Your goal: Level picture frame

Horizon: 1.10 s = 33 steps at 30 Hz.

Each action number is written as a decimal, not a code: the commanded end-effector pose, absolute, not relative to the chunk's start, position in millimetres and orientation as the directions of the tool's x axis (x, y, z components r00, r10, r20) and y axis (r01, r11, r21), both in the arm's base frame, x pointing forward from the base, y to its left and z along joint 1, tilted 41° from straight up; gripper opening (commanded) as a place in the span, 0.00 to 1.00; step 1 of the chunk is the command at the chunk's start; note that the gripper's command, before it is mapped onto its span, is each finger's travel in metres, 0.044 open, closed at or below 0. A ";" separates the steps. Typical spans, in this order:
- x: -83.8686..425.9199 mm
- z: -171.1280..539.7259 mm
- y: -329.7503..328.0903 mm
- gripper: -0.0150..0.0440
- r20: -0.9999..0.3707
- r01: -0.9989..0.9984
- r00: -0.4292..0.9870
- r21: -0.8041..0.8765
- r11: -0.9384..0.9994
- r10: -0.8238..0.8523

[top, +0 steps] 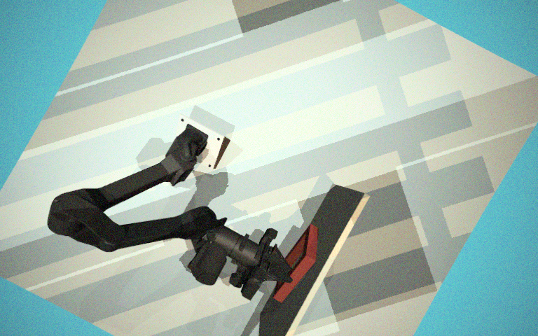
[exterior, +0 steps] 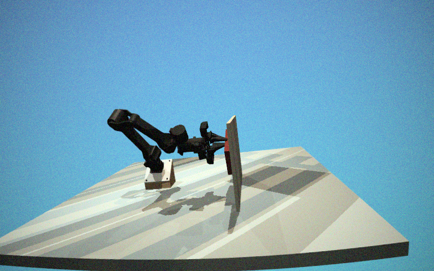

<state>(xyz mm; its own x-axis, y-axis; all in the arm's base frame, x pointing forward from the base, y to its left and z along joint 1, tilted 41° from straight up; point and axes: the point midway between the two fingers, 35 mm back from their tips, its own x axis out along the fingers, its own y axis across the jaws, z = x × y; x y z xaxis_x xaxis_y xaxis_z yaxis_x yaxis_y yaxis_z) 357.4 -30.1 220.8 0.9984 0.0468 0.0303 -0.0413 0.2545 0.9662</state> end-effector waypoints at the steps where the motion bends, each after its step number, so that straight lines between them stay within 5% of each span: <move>1: 357.3 222.2 -28.8 0.25 0.037 -0.049 0.998 0.964 0.260 0.051; 33: 357.6 216.1 -30.4 0.25 0.036 -0.048 0.998 0.964 0.260 0.051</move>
<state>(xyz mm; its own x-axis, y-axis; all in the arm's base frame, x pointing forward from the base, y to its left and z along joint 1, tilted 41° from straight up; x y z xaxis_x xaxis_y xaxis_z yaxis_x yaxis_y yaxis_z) 357.8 -31.4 216.3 0.9986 0.0424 0.0326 -0.0423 0.2551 0.9660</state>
